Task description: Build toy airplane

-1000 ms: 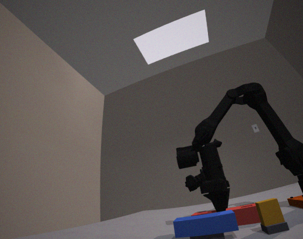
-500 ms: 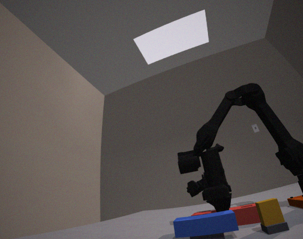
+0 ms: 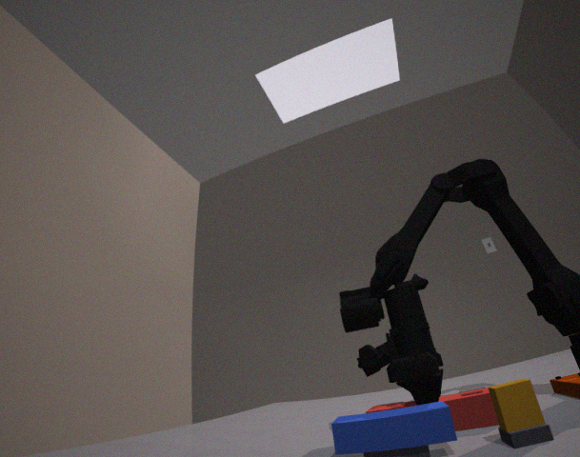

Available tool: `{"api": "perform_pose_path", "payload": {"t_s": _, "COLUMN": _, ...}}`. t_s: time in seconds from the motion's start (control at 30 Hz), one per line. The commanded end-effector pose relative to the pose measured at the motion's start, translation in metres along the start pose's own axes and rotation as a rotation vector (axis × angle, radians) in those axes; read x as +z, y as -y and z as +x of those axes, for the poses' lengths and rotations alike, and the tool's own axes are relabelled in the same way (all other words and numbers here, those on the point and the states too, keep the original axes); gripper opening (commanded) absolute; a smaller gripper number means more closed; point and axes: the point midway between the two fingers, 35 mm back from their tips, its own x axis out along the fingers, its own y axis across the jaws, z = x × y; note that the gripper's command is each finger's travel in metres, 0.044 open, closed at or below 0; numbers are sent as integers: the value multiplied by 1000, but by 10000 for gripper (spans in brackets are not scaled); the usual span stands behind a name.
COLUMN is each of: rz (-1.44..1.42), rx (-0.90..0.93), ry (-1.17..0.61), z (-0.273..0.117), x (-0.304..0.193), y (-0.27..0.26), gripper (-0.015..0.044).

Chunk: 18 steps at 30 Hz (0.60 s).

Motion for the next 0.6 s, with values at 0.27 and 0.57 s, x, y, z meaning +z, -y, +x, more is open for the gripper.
{"api": "perform_pose_path", "payload": {"t_s": 0.27, "rz": -4, "rx": -2, "ry": 5, "z": -33, "x": 7, "y": -1, "gripper": 0}}
{"api": "perform_pose_path", "payload": {"t_s": 0.57, "rz": -4, "rx": -2, "ry": 5, "z": -60, "x": 9, "y": -2, "gripper": 0}}
